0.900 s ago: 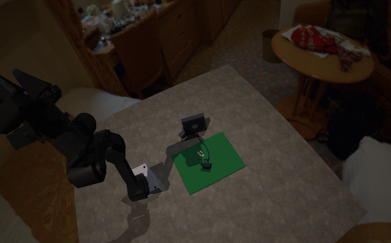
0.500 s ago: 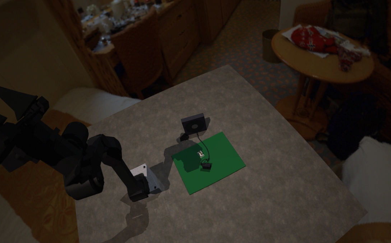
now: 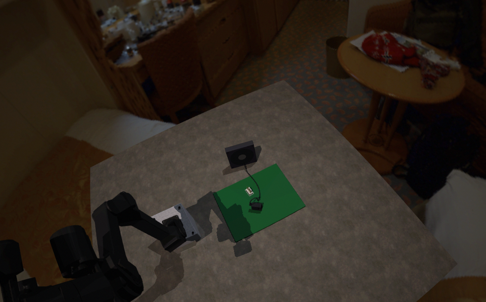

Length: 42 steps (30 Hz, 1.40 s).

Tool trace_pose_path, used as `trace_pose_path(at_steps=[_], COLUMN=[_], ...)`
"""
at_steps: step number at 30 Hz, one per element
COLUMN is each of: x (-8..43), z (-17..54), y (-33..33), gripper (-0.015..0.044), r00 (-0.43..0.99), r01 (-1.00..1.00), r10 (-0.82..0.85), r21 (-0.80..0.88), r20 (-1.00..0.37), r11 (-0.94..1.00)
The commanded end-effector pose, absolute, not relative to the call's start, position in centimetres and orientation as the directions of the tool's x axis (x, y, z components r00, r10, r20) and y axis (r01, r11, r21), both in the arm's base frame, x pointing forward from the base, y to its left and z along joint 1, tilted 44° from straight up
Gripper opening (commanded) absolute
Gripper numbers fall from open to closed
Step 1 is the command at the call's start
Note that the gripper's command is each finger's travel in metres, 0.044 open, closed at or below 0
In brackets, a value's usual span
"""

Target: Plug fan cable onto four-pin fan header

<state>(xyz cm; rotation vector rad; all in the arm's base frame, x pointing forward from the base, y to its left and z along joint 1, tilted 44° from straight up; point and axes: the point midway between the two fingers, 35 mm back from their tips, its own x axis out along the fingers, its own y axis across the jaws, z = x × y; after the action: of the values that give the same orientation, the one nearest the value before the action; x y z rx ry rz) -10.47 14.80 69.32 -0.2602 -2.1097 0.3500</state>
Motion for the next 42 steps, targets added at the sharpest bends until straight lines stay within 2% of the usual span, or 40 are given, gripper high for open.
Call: trace_pose_path(at_steps=[1,6,11,18,22,27,33,38,42], x=[-9.9,-7.7,-3.6,4.4,9.5,16.2,19.9,23.1,27.7], z=[70.7,71.4,70.7,67.4,64.5,60.0,58.1,55.6,51.2], y=[7.8,-0.5,-8.4,-17.3,-20.7,-23.3,-22.8,-23.1,-22.8], gripper=[0.044,0.044,0.044,0.044,0.044,0.044,0.044,0.044,0.044], r00=[-0.521,-0.468,-0.365,-0.156,-0.022,0.149,0.235,0.309,0.415], r01=[0.068,0.118,0.215,0.434,0.562,0.721,0.745,0.818,0.877], r10=[0.125,-0.121,-0.357,-0.631,-0.742,-0.834,-0.844,-0.861,-0.868], r21=[-0.104,0.198,0.451,0.627,0.622,0.519,0.468,0.349,0.132], r20=[0.844,0.875,0.86,0.76,0.67,0.531,0.483,0.404,0.274], r11=[0.992,0.973,0.866,0.647,0.546,0.459,0.475,0.458,0.461])
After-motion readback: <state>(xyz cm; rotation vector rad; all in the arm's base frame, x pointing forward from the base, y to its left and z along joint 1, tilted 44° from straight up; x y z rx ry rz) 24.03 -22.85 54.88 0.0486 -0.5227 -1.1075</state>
